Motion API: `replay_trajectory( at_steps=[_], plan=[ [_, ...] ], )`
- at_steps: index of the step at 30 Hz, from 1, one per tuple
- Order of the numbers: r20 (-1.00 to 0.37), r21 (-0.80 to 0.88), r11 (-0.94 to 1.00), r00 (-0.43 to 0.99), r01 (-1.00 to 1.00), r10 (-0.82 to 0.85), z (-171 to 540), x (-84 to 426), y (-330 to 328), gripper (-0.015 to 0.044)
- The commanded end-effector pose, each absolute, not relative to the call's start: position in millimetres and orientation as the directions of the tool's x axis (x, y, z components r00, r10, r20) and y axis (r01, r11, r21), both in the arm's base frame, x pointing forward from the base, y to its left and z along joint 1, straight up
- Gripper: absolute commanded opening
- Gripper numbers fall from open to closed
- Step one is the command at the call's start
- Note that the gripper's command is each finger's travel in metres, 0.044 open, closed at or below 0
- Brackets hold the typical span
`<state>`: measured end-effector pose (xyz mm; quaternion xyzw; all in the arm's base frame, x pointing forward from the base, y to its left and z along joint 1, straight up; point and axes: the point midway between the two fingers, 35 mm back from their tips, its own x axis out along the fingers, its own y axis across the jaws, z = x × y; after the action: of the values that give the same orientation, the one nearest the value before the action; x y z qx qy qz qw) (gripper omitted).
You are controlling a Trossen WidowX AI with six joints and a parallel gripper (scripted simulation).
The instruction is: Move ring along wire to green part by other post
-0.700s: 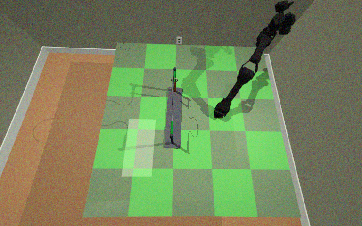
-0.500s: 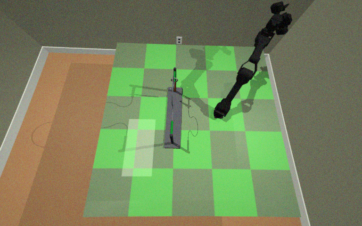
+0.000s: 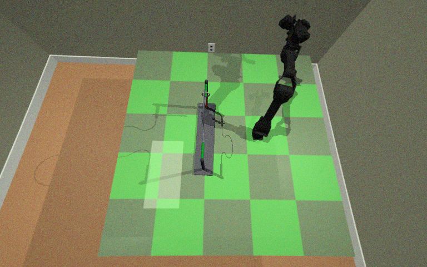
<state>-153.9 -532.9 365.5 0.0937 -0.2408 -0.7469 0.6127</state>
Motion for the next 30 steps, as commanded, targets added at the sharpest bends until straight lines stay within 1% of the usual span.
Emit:
replay_trajectory(
  at_steps=[1, 8, 15, 22, 30],
  plan=[
    [0.122, 0.414, -0.041, -0.101, 0.909, -0.987, 348, -111, -526, 0.016],
    [0.053, 0.311, 0.161, 0.152, 0.937, -0.987, 313, -30, -500, 0.016],
    [-0.012, 0.222, 0.385, 0.397, 0.896, -0.918, 277, 45, -456, 0.016],
    [-0.067, 0.149, 0.603, 0.616, 0.784, -0.785, 239, 108, -396, 0.016],
    [-0.109, 0.087, 0.813, 0.816, 0.576, -0.567, 196, 166, -314, 0.016]
  ],
)
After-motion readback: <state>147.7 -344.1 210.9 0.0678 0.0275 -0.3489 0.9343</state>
